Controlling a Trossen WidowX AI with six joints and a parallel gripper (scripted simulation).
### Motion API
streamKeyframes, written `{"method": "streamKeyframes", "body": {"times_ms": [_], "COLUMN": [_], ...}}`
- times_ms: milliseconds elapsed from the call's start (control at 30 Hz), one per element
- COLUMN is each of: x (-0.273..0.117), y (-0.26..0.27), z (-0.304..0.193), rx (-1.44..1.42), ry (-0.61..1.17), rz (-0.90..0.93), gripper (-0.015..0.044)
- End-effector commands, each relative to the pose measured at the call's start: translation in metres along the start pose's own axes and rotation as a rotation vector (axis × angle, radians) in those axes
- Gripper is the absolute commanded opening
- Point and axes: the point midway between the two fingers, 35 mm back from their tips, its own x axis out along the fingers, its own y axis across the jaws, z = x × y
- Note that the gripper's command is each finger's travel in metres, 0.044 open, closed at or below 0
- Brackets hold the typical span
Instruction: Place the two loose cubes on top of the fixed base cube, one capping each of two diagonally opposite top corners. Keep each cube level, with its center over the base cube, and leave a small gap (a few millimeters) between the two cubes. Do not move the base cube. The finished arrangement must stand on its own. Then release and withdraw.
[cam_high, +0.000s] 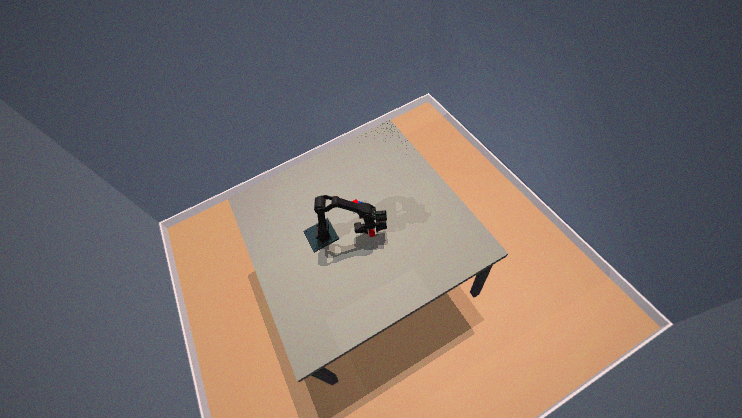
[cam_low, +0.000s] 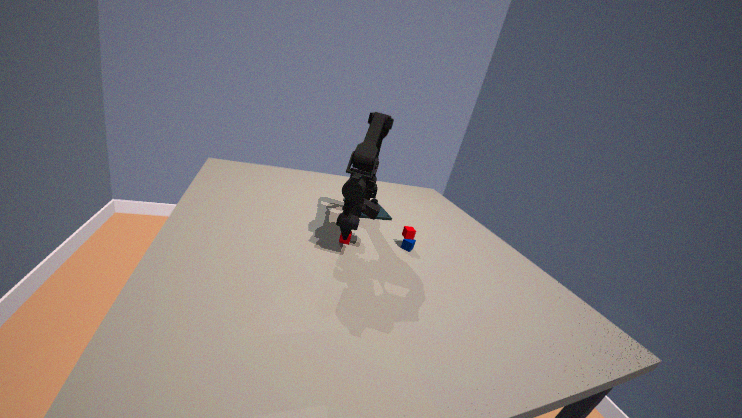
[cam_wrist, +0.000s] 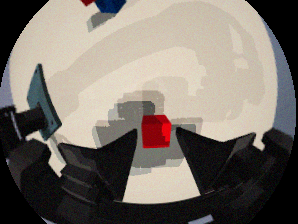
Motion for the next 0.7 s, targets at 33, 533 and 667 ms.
{"method": "streamKeyframes", "body": {"times_ms": [33, 533, 667], "x": [0.005, -0.024, -0.037], "y": [0.002, -0.004, -0.005], "z": [-0.001, -0.001, -0.001], "rx": [-0.003, -0.003, -0.003], "ry": [0.003, 0.003, 0.003], "rz": [0.009, 0.008, 0.008], "gripper": [0.0134, 0.0105, 0.0105]}}
